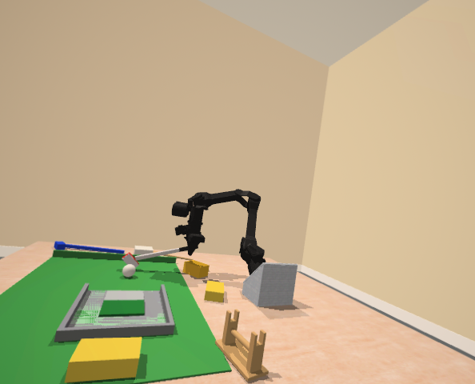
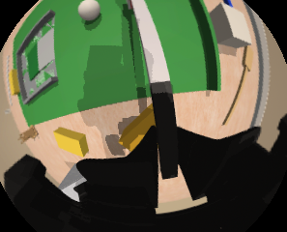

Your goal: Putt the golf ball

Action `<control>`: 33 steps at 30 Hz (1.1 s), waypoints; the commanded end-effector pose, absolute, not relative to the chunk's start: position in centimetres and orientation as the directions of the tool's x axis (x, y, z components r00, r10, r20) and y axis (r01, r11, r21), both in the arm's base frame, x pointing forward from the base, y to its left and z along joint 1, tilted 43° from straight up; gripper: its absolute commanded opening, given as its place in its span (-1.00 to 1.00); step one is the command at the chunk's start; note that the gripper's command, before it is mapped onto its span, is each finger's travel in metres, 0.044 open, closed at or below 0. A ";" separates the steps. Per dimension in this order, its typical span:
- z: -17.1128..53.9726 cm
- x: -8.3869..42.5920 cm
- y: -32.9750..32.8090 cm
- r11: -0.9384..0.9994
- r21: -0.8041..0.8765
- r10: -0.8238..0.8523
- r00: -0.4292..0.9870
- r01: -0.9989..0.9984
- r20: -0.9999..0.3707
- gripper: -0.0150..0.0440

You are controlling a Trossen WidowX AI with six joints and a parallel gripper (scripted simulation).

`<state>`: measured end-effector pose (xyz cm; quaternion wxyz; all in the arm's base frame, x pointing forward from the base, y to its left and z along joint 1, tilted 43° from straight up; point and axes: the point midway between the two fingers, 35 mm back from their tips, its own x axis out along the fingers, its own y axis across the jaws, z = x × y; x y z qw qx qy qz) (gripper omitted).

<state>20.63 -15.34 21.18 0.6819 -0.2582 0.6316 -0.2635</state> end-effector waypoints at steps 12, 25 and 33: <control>11.9 21.2 -5.5 0.733 -0.679 -0.680 0.069 0.031 -0.730 -0.49; 14.3 21.1 -3.1 0.737 -0.676 -0.676 0.068 0.029 -0.734 -0.49; 16.2 20.8 -1.4 0.734 -0.678 -0.678 0.067 0.029 -0.732 -0.49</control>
